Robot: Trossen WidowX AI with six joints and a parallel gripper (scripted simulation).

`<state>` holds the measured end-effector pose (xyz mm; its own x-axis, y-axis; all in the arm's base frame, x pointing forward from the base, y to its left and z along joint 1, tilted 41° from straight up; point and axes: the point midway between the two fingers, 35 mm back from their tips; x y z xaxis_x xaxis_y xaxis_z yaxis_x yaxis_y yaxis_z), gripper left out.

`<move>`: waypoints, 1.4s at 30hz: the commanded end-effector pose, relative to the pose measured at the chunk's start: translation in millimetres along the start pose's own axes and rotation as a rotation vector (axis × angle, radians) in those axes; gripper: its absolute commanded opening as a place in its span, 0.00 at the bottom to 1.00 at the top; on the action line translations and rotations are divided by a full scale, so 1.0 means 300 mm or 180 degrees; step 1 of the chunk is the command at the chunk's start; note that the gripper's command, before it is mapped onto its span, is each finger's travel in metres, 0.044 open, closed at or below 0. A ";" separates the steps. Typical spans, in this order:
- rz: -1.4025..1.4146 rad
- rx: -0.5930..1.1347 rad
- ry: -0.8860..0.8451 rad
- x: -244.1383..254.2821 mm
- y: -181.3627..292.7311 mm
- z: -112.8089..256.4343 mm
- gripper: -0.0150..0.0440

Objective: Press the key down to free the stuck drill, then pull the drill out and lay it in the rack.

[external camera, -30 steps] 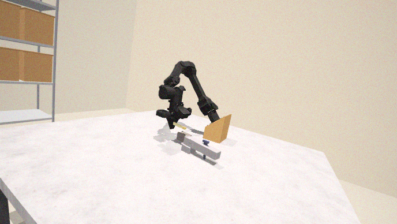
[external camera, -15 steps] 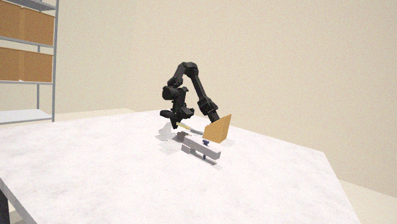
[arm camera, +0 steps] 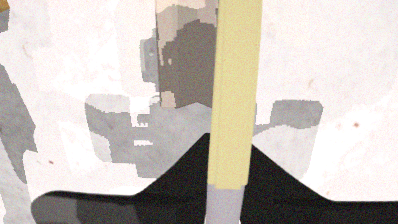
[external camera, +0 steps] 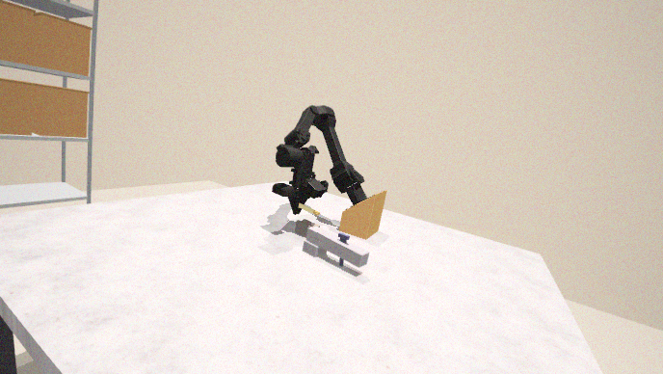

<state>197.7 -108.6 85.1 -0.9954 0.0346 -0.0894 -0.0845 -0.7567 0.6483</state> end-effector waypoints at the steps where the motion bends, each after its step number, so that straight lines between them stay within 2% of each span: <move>1: 0.0010 0.0000 0.0006 0.025 0.005 0.001 0.25; 42: 0.0012 0.0009 0.0005 0.048 0.016 -0.158 0.25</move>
<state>185.1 -140.9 55.7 -0.9951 0.0351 -0.0928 -0.0875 -0.7516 0.6537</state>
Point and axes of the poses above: the point midway between the two fingers, 35 mm back from their tips, its own z axis back along the fingers, its own x axis across the jaws, y = z × x, and after that the axes turned 6 degrees about z, right-handed
